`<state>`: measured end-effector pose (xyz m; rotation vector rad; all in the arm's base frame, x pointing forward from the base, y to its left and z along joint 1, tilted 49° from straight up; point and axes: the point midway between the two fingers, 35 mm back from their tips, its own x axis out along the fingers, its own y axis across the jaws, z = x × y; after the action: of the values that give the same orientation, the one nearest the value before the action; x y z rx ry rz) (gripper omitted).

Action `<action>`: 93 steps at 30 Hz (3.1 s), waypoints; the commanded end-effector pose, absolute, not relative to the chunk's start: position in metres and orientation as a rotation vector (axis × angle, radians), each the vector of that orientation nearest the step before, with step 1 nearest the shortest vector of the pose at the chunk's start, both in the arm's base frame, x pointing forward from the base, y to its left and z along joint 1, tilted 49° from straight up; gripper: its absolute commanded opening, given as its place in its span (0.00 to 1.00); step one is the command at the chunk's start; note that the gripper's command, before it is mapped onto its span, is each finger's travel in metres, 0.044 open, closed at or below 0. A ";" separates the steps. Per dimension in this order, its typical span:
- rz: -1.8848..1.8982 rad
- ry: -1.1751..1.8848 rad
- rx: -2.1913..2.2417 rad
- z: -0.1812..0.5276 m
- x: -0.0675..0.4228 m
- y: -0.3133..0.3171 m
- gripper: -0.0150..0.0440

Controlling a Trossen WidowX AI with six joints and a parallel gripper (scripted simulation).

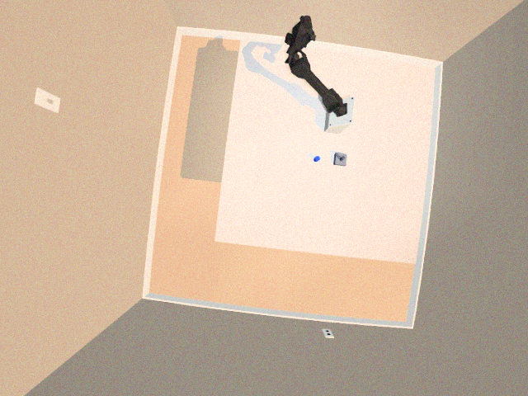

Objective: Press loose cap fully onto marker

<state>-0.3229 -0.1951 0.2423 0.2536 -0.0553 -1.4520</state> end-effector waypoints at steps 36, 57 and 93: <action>-0.565 0.615 0.018 0.263 0.074 -0.355 0.68; -0.297 1.287 0.042 0.125 0.233 -0.246 0.68; -0.421 1.665 -0.921 0.042 0.261 -0.114 0.68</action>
<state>0.2602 -0.1090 0.0458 -0.9125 1.6698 -0.4188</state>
